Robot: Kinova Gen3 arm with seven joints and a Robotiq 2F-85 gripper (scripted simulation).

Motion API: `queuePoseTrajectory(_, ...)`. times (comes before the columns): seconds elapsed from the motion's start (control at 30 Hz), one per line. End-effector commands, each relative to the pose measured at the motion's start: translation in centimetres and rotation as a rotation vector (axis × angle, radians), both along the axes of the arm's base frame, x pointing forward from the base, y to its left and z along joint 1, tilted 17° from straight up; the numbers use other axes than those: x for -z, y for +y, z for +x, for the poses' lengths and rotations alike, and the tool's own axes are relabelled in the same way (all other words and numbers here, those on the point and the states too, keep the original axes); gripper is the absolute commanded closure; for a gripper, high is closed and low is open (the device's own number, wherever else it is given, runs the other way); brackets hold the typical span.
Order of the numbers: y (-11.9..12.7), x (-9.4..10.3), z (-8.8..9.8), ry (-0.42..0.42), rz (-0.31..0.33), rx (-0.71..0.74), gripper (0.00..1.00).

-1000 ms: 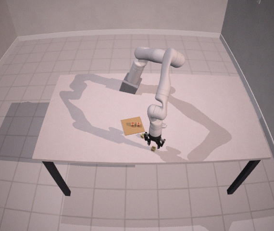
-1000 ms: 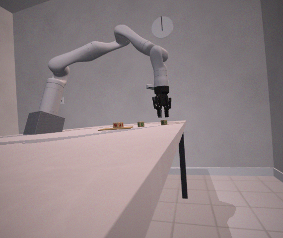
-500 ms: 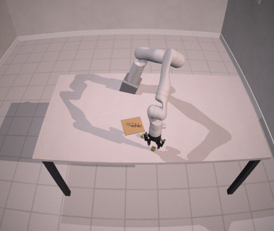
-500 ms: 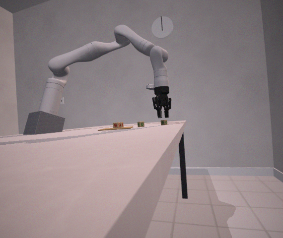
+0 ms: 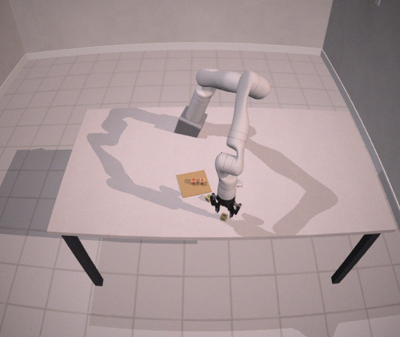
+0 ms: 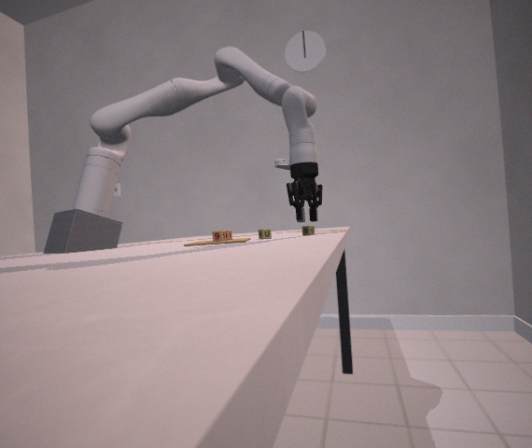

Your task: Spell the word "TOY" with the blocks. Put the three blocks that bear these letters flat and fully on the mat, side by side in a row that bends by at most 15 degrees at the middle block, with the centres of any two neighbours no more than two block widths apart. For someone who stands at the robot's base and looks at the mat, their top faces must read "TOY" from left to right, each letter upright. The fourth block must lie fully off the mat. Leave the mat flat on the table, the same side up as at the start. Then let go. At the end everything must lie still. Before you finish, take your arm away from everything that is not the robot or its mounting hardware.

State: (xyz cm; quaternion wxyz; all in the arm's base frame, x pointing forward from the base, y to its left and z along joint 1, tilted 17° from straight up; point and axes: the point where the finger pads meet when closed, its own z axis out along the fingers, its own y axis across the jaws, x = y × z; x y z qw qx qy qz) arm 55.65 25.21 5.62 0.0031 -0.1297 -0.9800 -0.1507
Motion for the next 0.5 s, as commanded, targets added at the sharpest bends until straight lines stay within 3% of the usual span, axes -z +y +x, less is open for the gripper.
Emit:
queuePoseTrajectory(0.0,-0.02,-0.11,0.09,-0.002,0.001,0.001,0.38)
queuePoseTrajectory(0.47,0.06,0.14,0.10,-0.002,0.001,0.001,0.38)
